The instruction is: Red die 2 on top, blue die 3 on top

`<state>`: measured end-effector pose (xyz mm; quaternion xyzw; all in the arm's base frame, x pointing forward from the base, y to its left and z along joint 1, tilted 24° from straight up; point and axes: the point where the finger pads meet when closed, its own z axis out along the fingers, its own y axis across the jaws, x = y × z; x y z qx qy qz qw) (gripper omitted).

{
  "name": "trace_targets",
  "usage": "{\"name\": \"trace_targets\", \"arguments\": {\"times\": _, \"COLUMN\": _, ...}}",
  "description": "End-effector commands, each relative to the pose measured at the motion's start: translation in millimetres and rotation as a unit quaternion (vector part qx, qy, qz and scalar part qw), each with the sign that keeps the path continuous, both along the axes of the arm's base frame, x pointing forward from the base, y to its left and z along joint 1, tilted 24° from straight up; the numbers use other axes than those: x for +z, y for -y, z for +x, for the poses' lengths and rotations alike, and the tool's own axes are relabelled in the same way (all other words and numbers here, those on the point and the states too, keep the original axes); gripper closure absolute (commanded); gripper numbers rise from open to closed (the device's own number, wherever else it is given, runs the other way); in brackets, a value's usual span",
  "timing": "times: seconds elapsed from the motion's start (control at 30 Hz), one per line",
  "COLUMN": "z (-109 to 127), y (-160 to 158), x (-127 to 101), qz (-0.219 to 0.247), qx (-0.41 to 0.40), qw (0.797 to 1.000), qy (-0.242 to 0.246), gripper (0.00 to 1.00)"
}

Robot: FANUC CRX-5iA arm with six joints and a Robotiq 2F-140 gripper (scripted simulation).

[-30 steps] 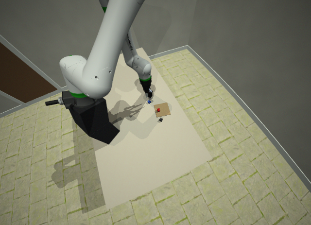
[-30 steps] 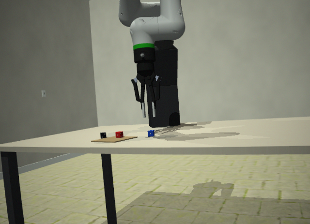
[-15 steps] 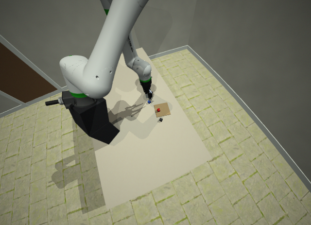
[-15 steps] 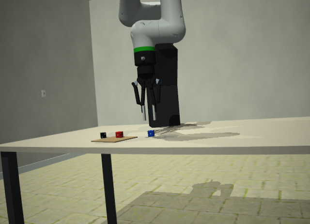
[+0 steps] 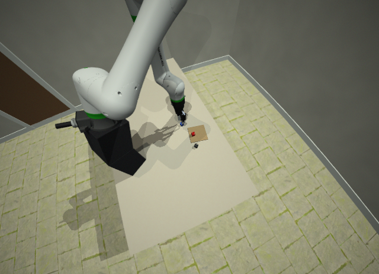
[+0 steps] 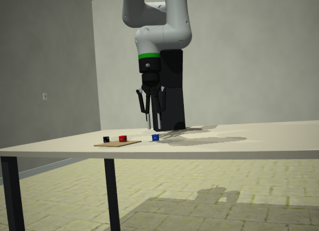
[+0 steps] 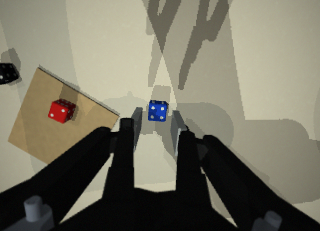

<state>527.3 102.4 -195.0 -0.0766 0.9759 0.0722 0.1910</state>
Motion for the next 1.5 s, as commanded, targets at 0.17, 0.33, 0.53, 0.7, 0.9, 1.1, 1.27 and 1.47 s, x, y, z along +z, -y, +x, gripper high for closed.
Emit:
{"name": "trace_targets", "arguments": {"times": 0.17, "z": 3.9, "y": -2.0, "x": -9.5, "qz": 0.001, "qx": 0.001, "qw": 1.0, "qy": 0.0, "gripper": 0.75}}
{"name": "trace_targets", "arguments": {"times": 0.33, "z": 4.7, "y": -2.4, "x": -11.5, "qz": 0.001, "qx": 0.001, "qw": 1.0, "qy": 0.0, "gripper": 0.75}}
{"name": "trace_targets", "arguments": {"times": 0.53, "z": 5.5, "y": -2.9, "x": -13.5, "qz": 0.001, "qx": 0.001, "qw": 1.0, "qy": 0.0, "gripper": 0.75}}
{"name": "trace_targets", "arguments": {"times": 0.7, "z": 5.6, "y": -2.9, "x": -13.7, "qz": 0.001, "qx": 0.001, "qw": 1.0, "qy": 0.0, "gripper": 0.75}}
{"name": "trace_targets", "arguments": {"times": 0.9, "z": 5.6, "y": -2.9, "x": -13.7, "qz": 0.001, "qx": 0.001, "qw": 1.0, "qy": 0.0, "gripper": 0.75}}
{"name": "trace_targets", "arguments": {"times": 1.1, "z": 5.6, "y": -2.9, "x": -13.7, "qz": 0.001, "qx": 0.001, "qw": 1.0, "qy": 0.0, "gripper": 0.75}}
{"name": "trace_targets", "arguments": {"times": 1.27, "z": 5.6, "y": -2.9, "x": -13.7, "qz": 0.001, "qx": 0.001, "qw": 1.0, "qy": 0.0, "gripper": 0.75}}
{"name": "trace_targets", "arguments": {"times": 1.47, "z": 5.6, "y": -2.9, "x": -13.7, "qz": 0.001, "qx": 0.001, "qw": 1.0, "qy": 0.0, "gripper": 0.75}}
